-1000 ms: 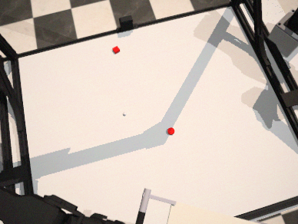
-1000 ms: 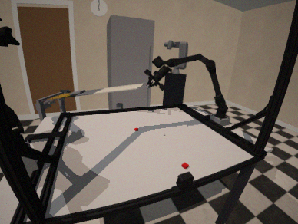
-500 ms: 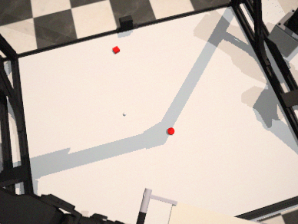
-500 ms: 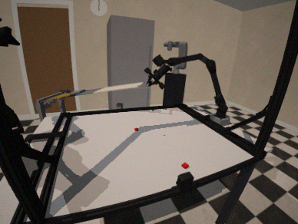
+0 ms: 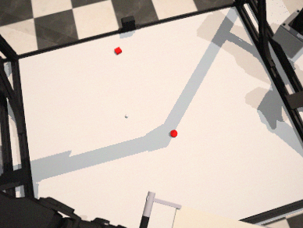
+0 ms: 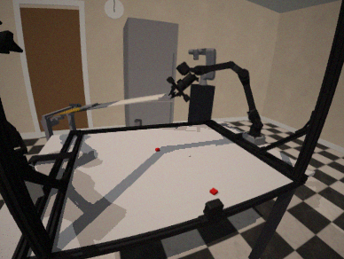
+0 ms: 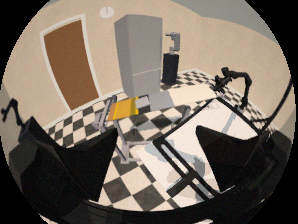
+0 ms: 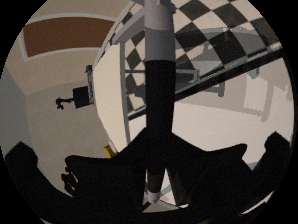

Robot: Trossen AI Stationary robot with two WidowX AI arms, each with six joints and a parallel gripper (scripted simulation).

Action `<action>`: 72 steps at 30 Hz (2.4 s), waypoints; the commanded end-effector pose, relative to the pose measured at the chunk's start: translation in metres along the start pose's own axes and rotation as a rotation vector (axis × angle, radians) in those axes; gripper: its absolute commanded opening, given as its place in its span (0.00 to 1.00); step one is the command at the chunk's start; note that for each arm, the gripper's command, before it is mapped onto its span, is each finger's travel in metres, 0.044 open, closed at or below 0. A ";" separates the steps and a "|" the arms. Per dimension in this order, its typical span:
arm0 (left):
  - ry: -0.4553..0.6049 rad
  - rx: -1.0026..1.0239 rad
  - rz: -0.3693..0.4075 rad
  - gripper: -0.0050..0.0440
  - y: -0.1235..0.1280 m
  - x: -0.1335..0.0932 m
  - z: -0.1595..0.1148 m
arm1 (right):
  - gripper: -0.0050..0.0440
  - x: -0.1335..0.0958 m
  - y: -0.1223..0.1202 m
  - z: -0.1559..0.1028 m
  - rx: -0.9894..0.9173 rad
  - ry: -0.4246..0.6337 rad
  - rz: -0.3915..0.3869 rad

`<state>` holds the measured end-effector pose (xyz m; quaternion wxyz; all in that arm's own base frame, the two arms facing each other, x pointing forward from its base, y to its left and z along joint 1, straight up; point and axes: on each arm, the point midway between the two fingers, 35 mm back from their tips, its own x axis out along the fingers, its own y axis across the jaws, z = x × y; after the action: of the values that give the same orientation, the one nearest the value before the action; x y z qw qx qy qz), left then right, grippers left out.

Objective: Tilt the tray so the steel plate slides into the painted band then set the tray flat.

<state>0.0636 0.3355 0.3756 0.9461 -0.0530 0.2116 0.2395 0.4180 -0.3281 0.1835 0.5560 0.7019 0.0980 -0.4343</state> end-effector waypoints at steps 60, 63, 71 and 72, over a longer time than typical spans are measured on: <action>-0.002 0.000 -0.002 1.00 0.000 0.000 0.000 | 0.10 0.025 -0.036 0.001 0.001 -0.007 -0.048; -0.002 0.000 -0.002 1.00 0.000 0.000 0.000 | 0.10 0.024 -0.034 0.001 0.001 -0.007 -0.047; -0.002 0.000 -0.002 1.00 0.000 0.000 0.000 | 0.10 0.021 -0.031 0.001 0.001 -0.007 -0.042; -0.002 0.000 -0.002 1.00 0.000 0.000 0.000 | 0.10 0.021 -0.030 0.001 0.001 -0.007 -0.042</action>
<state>0.0637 0.3355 0.3756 0.9461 -0.0531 0.2116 0.2393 0.4090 -0.3227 0.1238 0.5349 0.6971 0.1279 -0.4599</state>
